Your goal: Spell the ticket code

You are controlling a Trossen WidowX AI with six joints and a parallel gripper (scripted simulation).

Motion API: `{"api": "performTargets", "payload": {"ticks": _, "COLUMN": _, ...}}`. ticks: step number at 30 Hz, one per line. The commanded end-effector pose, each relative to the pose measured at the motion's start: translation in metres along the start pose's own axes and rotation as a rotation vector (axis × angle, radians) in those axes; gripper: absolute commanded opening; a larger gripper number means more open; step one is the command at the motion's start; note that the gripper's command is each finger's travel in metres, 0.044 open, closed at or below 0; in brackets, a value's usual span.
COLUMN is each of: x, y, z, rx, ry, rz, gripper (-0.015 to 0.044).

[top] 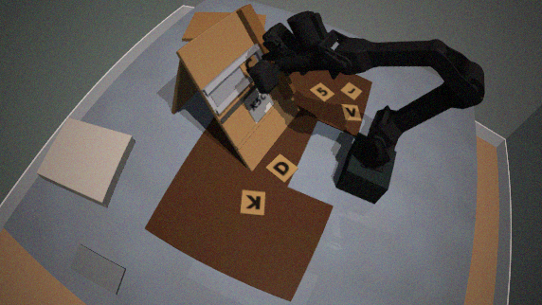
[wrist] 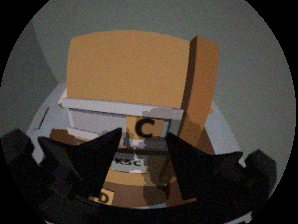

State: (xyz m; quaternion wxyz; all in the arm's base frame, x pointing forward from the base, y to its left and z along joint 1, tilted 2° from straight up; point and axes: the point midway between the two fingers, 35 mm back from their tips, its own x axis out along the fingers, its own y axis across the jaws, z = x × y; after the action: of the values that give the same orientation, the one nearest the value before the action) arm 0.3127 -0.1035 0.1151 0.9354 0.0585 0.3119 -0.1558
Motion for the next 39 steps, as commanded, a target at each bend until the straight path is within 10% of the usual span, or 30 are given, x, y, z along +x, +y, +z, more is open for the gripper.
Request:
{"api": "performTargets", "payload": {"ticks": 1, "x": -0.003, "y": 0.000, "z": 0.000, "rx": -0.006, "ry": 0.002, "rz": 0.002, "gripper": 0.0295}}
{"api": "performTargets", "payload": {"ticks": 28, "x": -0.026, "y": 0.000, "z": 0.001, "rx": -0.006, "ry": 0.003, "rz": 0.002, "gripper": 0.0295}}
{"api": "performTargets", "payload": {"ticks": 39, "x": -0.024, "y": 0.000, "z": 0.002, "rx": -0.001, "ry": 0.001, "rz": 0.001, "gripper": 0.0006}}
